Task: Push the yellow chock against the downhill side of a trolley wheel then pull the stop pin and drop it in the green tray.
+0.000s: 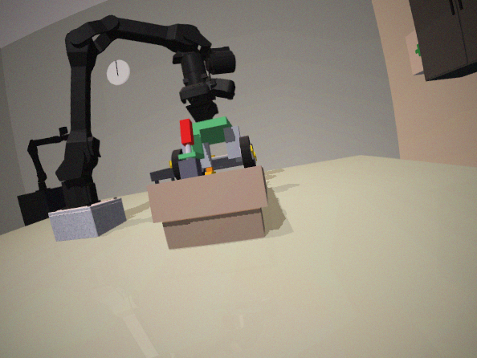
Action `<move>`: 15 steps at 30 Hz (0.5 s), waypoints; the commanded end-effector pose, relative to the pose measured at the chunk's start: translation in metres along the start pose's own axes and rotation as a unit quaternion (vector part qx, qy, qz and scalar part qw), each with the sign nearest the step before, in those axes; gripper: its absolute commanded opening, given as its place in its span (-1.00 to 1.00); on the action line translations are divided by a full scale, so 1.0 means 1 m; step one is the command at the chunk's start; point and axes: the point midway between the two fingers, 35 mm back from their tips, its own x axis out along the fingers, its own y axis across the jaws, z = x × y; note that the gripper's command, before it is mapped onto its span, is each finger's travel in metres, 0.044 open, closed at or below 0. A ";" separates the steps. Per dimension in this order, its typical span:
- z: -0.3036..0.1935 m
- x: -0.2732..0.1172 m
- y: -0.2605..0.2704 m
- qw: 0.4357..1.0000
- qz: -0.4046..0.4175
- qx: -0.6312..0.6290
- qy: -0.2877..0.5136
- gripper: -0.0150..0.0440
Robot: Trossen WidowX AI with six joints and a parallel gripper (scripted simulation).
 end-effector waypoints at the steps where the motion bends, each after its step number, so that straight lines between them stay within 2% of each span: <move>1: 0.009 -0.007 -0.014 0.999 -0.004 -0.046 -0.018 0.15; 15: 0.022 -0.011 -0.086 0.956 -0.048 -0.290 0.003 0.15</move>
